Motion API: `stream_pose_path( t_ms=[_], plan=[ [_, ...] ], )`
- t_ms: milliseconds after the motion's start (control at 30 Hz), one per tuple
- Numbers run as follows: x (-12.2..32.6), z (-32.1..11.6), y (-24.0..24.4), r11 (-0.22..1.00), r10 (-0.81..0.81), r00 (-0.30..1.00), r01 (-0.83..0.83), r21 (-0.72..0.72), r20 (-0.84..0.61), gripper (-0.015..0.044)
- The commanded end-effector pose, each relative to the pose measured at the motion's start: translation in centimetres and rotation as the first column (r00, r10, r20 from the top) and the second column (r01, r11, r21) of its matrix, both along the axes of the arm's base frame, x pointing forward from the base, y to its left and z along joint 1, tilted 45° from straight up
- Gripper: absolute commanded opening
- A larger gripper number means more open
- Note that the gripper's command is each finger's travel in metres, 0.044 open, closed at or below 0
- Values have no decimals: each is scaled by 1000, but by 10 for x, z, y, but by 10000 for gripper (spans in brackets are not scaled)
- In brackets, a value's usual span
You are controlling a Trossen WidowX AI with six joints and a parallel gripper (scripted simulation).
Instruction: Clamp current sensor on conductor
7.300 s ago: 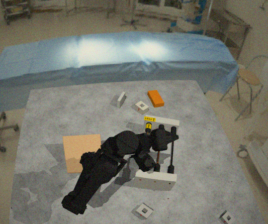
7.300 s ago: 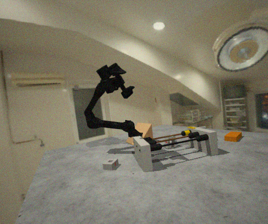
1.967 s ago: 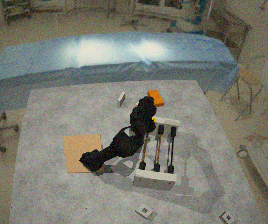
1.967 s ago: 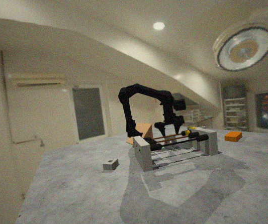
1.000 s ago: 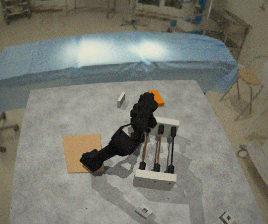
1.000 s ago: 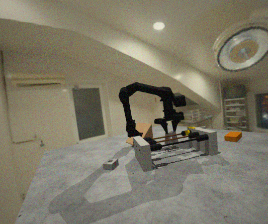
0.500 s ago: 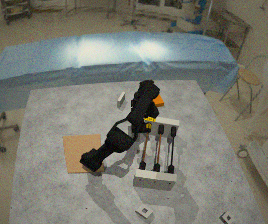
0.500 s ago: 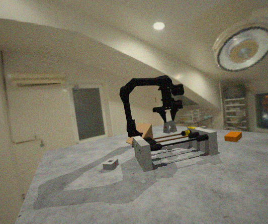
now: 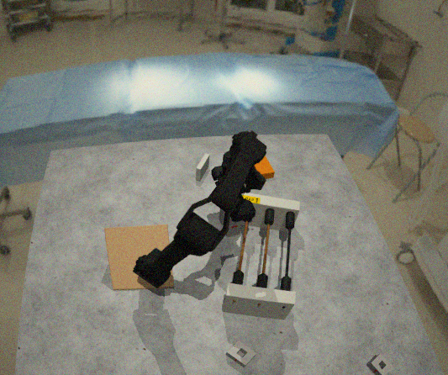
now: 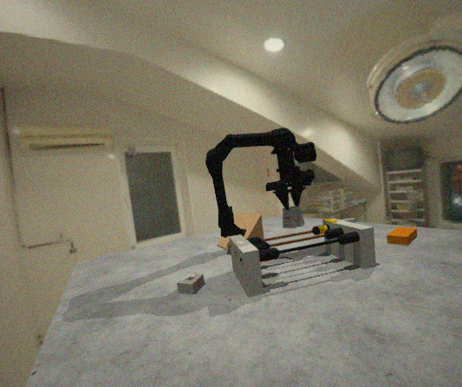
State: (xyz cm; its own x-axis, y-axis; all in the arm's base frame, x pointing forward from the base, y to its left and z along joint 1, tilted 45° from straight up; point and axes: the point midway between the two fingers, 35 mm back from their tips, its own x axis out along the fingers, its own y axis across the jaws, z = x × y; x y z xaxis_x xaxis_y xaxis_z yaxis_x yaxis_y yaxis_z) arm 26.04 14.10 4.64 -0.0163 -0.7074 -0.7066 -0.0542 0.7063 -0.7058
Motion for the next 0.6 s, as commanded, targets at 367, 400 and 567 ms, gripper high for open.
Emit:
stream_pose_path(
  t_ms=[367, 400, 567],
  plan=[
    [10, 3, -5, 907, 402, 859, -421, 12, -317, 0],
    [10, 4, -6, 895, 424, 841, -445, 16, -337, 0],
    [14, 5, -7, 829, 518, 736, -558, 44, -436, 0]
  ],
)
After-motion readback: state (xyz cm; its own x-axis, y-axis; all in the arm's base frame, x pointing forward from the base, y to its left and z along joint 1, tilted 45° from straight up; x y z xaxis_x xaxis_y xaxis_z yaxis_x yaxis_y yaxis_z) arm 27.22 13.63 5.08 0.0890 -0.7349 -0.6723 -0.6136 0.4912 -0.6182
